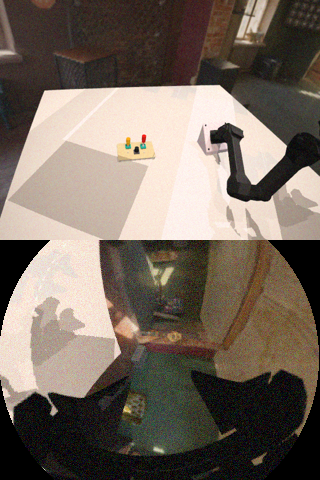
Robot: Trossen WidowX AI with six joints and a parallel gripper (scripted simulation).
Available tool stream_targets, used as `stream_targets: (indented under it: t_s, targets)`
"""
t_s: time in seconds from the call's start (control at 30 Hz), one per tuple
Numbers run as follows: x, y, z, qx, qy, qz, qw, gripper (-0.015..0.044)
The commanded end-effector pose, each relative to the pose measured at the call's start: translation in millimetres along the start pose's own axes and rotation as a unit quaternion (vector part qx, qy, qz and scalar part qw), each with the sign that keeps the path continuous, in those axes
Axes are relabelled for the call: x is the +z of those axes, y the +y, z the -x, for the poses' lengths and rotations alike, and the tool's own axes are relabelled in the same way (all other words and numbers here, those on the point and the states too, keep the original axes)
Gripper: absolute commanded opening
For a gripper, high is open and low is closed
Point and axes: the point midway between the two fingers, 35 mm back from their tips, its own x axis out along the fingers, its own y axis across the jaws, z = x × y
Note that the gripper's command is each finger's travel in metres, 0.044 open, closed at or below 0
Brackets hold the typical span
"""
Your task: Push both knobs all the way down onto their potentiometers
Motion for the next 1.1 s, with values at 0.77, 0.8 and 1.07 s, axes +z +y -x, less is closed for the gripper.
stream_targets:
  t_s: [0.77,0.8,1.07]
  targets:
    - [49.7,-90.0,13.0,-0.155,0.005,0.251,0.955,0.0000]
    - [51.9,-93.7,14.3,-0.162,0.007,0.263,0.951,0.0000]
    - [74.7,-128.6,29.5,-0.228,0.027,0.372,0.900,0.0000]
